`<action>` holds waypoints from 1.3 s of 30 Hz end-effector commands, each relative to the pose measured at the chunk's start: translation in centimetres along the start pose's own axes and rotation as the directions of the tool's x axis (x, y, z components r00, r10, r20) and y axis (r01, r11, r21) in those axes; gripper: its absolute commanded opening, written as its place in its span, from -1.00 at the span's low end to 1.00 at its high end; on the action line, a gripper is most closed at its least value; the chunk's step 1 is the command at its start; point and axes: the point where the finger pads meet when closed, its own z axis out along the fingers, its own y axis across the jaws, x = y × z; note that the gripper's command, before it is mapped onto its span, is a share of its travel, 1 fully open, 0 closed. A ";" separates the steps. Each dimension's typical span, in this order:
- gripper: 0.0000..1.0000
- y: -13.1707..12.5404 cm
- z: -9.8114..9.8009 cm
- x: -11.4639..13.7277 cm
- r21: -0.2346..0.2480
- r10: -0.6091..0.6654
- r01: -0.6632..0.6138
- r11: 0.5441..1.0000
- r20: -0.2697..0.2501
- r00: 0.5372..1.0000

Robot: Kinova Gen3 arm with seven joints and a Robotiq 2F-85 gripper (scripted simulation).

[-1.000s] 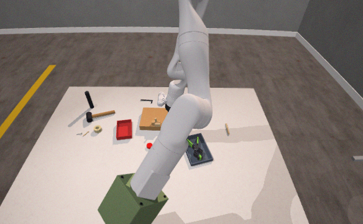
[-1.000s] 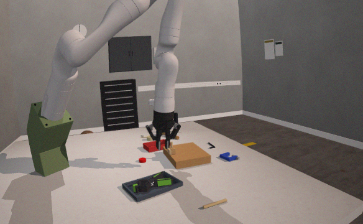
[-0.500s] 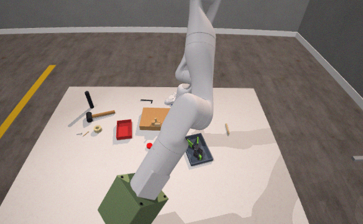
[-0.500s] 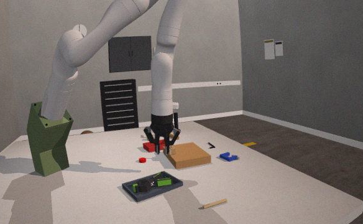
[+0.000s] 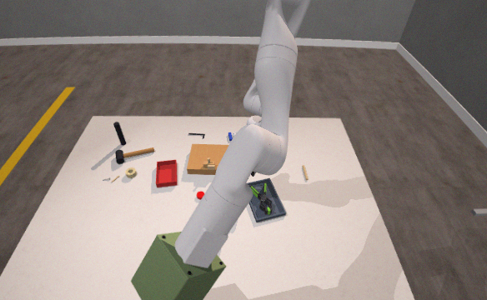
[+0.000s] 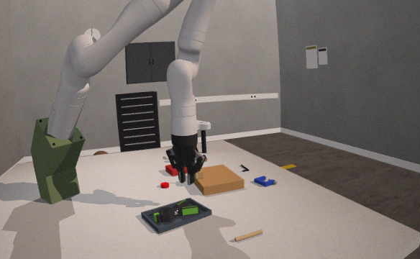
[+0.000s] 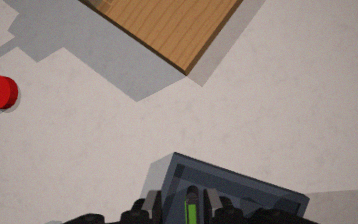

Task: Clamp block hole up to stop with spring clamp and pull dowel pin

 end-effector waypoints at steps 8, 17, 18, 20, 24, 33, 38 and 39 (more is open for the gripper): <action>-0.33 1.1 -0.3 -2.3 -0.029 0.188 -0.187 0.982 0.014 0.982; -0.33 1.5 -0.5 -3.6 -0.046 0.288 -0.286 0.957 0.022 0.958; -0.33 1.5 -0.5 -3.6 -0.046 0.288 -0.286 0.957 0.022 0.958; -0.33 1.6 -0.5 -3.8 -0.050 0.304 -0.302 0.952 0.023 0.952; -0.33 1.8 -0.5 -4.1 -0.056 0.328 -0.326 0.944 0.024 0.945; -0.33 1.9 -0.6 -4.4 -0.061 0.348 -0.346 0.936 0.025 0.937; -0.33 1.9 -0.6 -4.4 -0.061 0.348 -0.346 0.936 0.025 0.937; -0.33 1.9 -0.6 -4.4 -0.061 0.348 -0.346 0.936 0.025 0.937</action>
